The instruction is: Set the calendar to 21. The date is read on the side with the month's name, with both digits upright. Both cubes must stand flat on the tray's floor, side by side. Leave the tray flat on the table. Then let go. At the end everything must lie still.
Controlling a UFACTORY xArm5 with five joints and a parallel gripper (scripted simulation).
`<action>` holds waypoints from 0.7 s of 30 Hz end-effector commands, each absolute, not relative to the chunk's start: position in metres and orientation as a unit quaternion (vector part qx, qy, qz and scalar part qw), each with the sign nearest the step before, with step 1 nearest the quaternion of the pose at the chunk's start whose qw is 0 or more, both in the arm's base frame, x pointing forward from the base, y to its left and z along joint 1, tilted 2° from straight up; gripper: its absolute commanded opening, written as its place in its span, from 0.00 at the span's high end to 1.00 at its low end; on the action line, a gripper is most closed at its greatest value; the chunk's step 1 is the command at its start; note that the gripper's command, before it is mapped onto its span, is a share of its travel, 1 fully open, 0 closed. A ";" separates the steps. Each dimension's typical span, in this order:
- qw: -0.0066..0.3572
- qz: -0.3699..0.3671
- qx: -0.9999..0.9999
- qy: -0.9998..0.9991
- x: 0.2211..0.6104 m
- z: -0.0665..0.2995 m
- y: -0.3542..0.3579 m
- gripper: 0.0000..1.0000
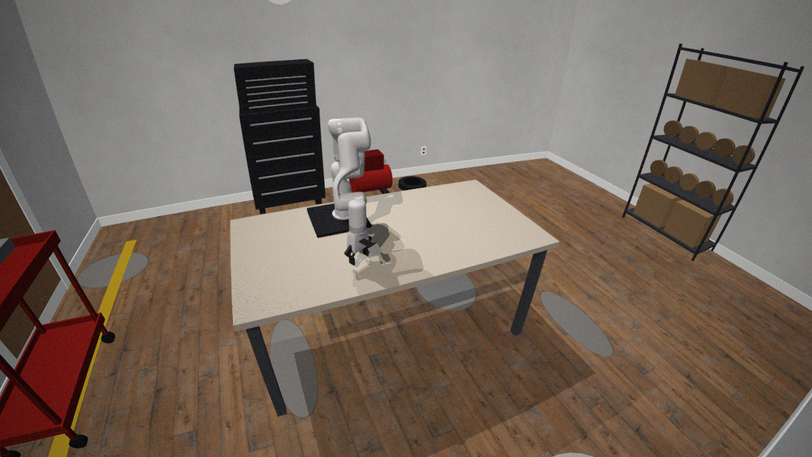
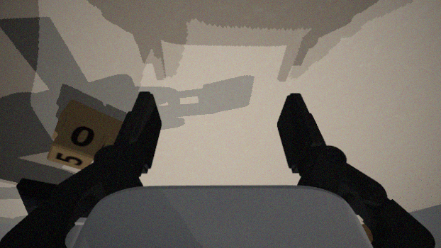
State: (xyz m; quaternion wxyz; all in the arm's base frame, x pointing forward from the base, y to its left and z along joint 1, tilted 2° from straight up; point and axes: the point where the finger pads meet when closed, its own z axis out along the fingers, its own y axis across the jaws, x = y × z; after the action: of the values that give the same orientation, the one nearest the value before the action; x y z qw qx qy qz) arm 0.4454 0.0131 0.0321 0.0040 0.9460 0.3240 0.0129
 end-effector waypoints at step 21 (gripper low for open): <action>0.005 0.015 0.946 0.324 0.446 0.056 0.013 0.00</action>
State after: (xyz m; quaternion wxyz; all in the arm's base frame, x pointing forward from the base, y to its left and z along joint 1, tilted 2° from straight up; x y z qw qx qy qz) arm 0.4446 0.0133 0.0462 0.0038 0.9460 0.3240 0.0124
